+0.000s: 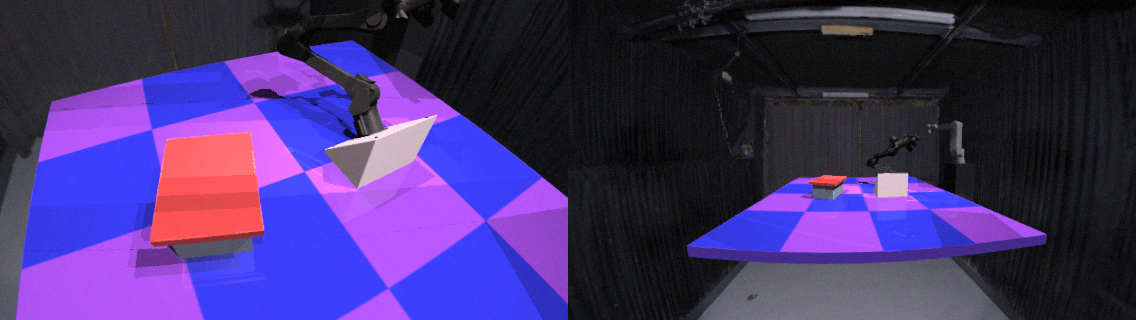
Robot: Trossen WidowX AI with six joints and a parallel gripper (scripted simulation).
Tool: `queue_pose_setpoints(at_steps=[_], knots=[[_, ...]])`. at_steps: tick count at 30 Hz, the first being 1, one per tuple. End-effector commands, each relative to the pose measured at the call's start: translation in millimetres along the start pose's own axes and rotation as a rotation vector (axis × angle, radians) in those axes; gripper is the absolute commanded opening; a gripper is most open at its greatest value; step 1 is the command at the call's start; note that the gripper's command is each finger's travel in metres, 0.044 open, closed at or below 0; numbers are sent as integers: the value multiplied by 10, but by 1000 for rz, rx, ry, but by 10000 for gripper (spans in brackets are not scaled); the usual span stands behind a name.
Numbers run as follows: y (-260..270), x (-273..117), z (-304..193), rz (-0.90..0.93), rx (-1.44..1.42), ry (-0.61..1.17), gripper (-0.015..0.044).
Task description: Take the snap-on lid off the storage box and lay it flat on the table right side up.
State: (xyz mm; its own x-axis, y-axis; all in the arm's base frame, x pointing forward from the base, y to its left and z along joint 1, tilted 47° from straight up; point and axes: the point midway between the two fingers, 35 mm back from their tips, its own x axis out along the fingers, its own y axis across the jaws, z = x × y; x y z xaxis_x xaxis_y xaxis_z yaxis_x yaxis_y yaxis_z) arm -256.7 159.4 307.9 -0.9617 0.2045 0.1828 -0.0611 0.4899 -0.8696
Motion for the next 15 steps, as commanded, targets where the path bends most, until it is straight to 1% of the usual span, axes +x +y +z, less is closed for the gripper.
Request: queue_pose_setpoints(at_steps=[1,3,6,10,12,15], knots=[[23,-4,-18,7,7,6,374],[196,-41,-158,58,67,55,321],[437,-72,-361,143,252,150,243],[731,-144,-595,230,498,290,235],[814,-175,-654,251,553,329,235],[1166,-350,-889,326,784,514,235]])
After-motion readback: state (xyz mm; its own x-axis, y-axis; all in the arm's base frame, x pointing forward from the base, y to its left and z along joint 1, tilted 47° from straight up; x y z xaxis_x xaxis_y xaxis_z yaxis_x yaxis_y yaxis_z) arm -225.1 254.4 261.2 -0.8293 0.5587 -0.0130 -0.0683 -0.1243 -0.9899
